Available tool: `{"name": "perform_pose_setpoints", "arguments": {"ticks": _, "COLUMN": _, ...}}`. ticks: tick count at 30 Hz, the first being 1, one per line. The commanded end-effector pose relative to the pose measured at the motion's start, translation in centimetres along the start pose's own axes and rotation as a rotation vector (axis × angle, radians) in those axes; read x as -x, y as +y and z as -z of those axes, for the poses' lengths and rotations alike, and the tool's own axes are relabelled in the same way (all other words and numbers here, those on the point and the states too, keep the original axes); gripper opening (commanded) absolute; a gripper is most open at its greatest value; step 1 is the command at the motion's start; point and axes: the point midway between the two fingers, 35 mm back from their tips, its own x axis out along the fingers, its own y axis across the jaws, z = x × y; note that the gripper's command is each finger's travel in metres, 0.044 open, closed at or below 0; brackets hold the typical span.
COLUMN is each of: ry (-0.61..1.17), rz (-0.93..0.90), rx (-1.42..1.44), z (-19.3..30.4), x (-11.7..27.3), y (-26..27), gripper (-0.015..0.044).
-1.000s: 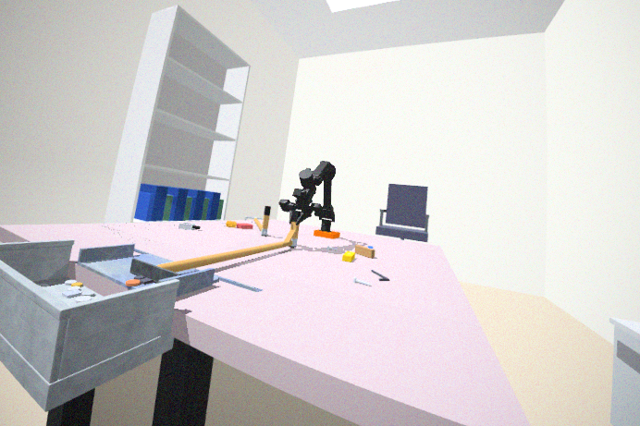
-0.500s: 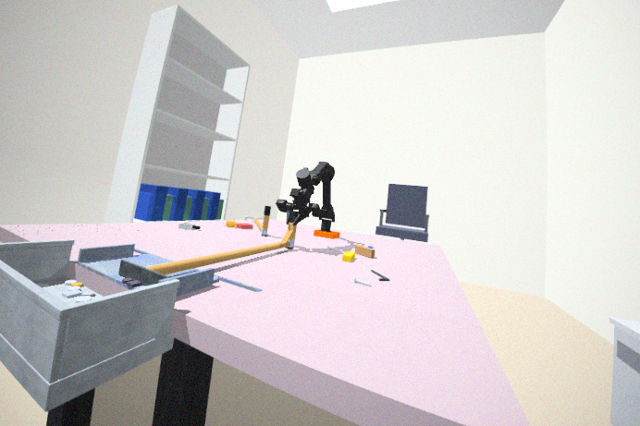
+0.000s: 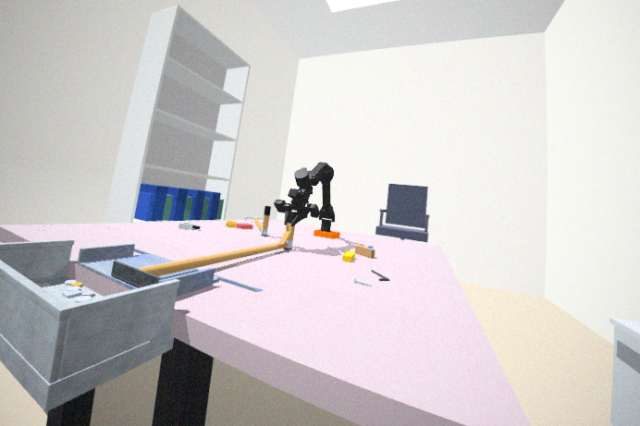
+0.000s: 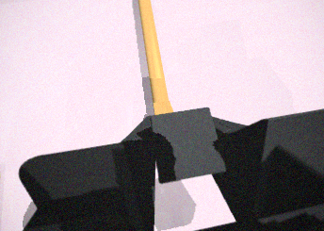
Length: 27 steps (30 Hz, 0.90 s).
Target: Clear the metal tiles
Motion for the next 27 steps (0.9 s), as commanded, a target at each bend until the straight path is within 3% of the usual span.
{"name": "perform_pose_setpoints", "arguments": {"ticks": 1, "ry": -0.002, "rz": 0.000, "rx": 0.000, "z": -0.1, "x": 0.1, "y": 0.0, "gripper": 0.0000}}
{"name": "perform_pose_setpoints", "arguments": {"ticks": 27, "ry": -0.007, "rz": -0.002, "rx": 0.001, "z": 0.7, "x": 1.4, "y": 0.2, "gripper": 0.0000}}
